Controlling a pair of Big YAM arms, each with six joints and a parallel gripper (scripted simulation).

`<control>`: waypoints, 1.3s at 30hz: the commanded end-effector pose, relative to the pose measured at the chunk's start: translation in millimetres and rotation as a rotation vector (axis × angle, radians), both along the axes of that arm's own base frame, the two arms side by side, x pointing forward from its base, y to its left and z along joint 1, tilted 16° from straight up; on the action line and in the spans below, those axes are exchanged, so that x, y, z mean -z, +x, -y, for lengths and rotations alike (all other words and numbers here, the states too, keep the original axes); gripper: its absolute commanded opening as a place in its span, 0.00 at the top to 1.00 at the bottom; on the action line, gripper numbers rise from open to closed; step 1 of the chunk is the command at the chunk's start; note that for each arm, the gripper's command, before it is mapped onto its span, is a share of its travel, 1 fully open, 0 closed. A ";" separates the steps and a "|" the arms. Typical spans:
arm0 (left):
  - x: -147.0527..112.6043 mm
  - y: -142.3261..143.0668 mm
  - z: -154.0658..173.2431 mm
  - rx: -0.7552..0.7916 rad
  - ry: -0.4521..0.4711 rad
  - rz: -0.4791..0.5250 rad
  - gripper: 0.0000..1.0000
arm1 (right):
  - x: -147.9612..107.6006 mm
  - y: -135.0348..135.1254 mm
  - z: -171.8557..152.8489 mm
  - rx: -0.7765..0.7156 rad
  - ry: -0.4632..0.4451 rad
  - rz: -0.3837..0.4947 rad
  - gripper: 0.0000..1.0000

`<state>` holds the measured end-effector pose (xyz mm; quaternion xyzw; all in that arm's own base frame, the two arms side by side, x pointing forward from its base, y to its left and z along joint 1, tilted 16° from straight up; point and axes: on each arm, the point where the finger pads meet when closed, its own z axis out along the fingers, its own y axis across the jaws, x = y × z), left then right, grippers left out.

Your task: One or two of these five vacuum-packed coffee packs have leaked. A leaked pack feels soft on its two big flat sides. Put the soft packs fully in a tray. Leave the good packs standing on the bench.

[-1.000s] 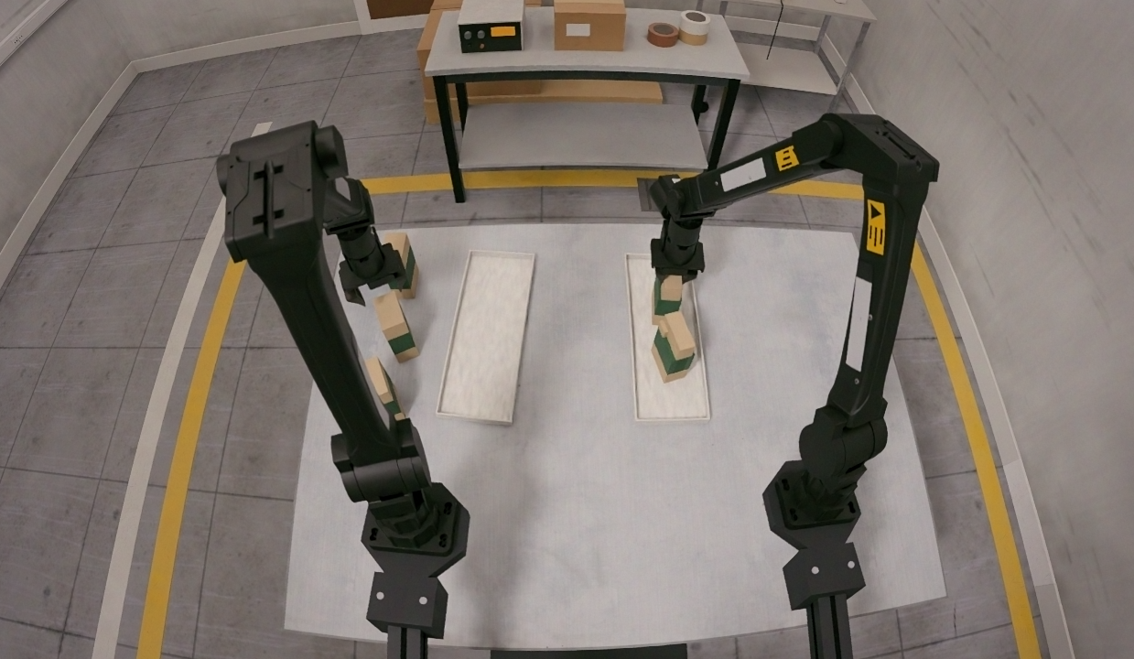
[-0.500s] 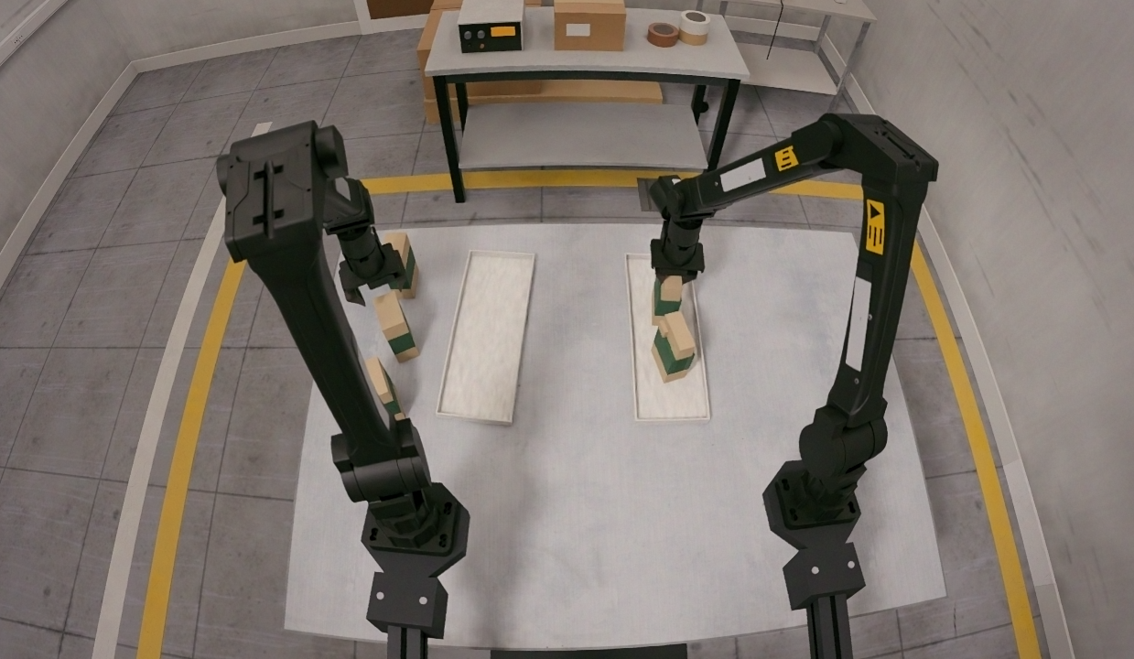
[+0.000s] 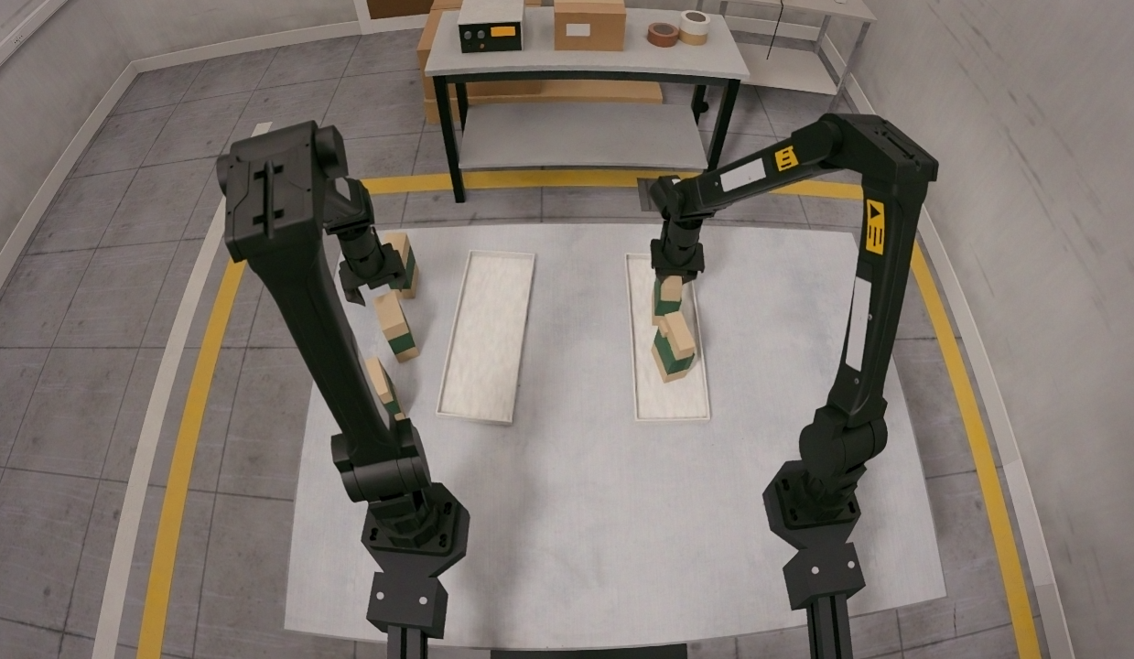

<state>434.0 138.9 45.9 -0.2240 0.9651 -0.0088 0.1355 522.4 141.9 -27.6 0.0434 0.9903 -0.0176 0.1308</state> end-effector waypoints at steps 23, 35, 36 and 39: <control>-9.7 8.9 -3.2 0.001 0.008 0.025 0.24 | -20.8 25.2 -3.3 0.001 0.019 0.058 0.24; -9.7 8.9 -3.2 0.001 0.008 0.025 0.24 | -20.8 25.2 -3.3 0.001 0.019 0.058 0.24; -9.7 8.9 -3.2 0.001 0.008 0.025 0.24 | -20.8 25.2 -3.3 0.001 0.019 0.058 0.24; -9.7 8.9 -3.2 0.001 0.008 0.025 0.24 | -20.8 25.2 -3.3 0.001 0.019 0.058 0.24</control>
